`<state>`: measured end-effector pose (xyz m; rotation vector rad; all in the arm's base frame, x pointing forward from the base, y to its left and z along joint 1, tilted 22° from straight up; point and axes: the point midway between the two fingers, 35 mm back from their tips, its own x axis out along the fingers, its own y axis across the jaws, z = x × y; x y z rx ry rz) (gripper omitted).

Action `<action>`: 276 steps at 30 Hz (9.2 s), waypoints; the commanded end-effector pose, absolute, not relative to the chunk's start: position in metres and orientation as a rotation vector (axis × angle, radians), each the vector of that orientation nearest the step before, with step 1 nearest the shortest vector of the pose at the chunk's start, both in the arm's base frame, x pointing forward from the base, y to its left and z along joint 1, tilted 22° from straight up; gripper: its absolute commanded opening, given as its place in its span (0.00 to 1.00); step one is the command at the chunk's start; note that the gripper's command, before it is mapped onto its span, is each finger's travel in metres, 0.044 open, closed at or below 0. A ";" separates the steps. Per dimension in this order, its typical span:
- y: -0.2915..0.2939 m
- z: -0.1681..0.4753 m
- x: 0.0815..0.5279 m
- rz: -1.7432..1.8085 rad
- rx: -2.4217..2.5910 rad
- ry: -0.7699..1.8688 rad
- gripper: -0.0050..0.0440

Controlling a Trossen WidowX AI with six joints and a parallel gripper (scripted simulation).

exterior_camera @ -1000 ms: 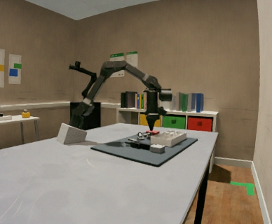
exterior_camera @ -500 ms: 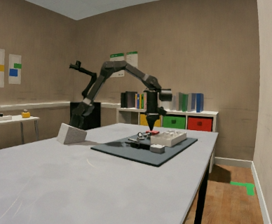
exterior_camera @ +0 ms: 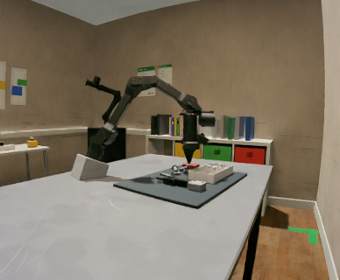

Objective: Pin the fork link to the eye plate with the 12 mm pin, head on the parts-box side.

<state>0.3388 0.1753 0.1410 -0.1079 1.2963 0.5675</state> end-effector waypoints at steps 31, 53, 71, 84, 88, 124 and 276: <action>0.182 0.127 0.342 0.566 -0.110 1.289 0.29; 0.189 0.107 0.346 0.565 -0.110 1.288 0.29; 0.190 0.107 0.347 0.566 -0.110 1.283 0.29; 0.190 0.107 0.347 0.566 -0.110 1.283 0.29; 0.190 0.107 0.347 0.566 -0.110 1.283 0.29; 0.189 0.107 0.347 0.567 -0.109 1.284 0.00; 0.044 0.108 0.365 -1.026 1.677 1.254 0.00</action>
